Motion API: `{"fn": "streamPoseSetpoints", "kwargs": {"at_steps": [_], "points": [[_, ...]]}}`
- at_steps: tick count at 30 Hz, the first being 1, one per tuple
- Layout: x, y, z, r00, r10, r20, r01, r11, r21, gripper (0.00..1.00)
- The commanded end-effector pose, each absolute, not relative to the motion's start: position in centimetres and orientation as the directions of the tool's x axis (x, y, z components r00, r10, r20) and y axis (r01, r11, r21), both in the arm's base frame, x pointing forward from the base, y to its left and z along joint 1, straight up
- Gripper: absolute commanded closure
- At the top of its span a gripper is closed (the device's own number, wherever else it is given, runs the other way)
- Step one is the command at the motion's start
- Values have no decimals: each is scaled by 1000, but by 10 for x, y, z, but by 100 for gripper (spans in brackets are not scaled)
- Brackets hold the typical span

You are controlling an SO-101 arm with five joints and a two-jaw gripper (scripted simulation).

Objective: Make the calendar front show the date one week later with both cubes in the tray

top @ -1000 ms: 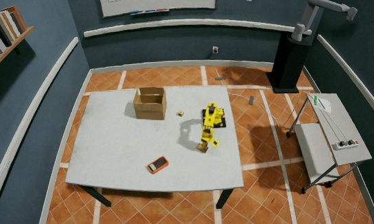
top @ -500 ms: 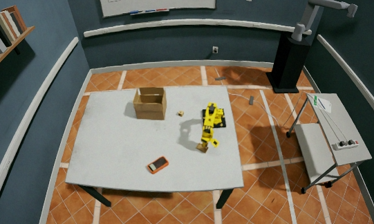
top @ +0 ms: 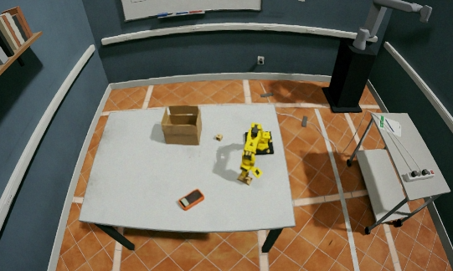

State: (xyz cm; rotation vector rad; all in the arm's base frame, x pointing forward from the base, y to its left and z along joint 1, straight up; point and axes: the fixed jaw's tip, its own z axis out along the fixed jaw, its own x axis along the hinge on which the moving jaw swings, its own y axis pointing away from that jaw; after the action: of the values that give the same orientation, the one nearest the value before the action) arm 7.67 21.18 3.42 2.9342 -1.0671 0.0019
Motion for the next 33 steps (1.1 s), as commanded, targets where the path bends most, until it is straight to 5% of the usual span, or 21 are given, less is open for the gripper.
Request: {"fn": "streamPoseSetpoints", "kwargs": {"at_steps": [1, 19, 33], "points": [[94, 204, 38, 715, -699, -1, -699, -715, -4, 100], [165, 124, 38, 298, -955, -1, -955, -298, -4, 100], [177, 92, 37, 135, -991, -2, -991, -135, -5, 100]]}}
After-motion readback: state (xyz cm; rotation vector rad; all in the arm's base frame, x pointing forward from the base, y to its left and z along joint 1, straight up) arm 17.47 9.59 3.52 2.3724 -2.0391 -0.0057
